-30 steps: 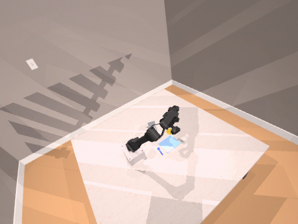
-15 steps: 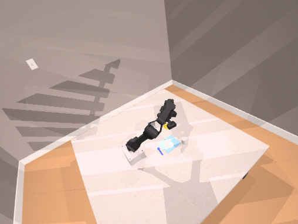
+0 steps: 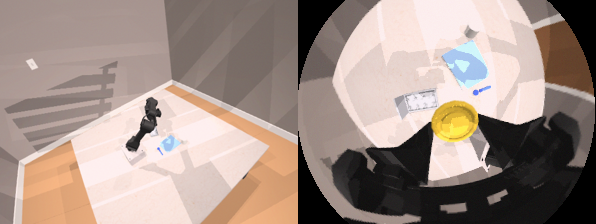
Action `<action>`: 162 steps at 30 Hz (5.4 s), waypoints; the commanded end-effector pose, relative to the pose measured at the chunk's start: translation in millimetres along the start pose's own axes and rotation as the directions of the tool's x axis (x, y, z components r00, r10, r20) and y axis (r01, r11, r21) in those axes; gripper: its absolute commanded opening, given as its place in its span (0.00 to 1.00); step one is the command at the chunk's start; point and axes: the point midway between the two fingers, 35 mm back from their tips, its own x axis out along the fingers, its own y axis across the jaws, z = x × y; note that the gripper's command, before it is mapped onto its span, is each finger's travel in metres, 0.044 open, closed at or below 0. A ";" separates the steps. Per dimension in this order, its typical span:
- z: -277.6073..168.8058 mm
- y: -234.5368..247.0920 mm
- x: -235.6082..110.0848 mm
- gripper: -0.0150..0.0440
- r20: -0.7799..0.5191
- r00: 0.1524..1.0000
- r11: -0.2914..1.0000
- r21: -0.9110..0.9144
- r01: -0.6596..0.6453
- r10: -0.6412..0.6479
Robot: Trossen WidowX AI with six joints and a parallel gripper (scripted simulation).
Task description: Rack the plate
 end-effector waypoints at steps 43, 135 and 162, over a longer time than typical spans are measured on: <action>-23.8 21.0 95.7 0.25 -0.467 0.768 0.612 -0.470 -0.636 0.439; 0.4 24.9 149.2 0.25 0.013 0.191 0.013 -1.000 -0.001 0.981; -2.6 39.5 165.5 0.25 0.022 0.193 0.020 -1.000 0.014 0.981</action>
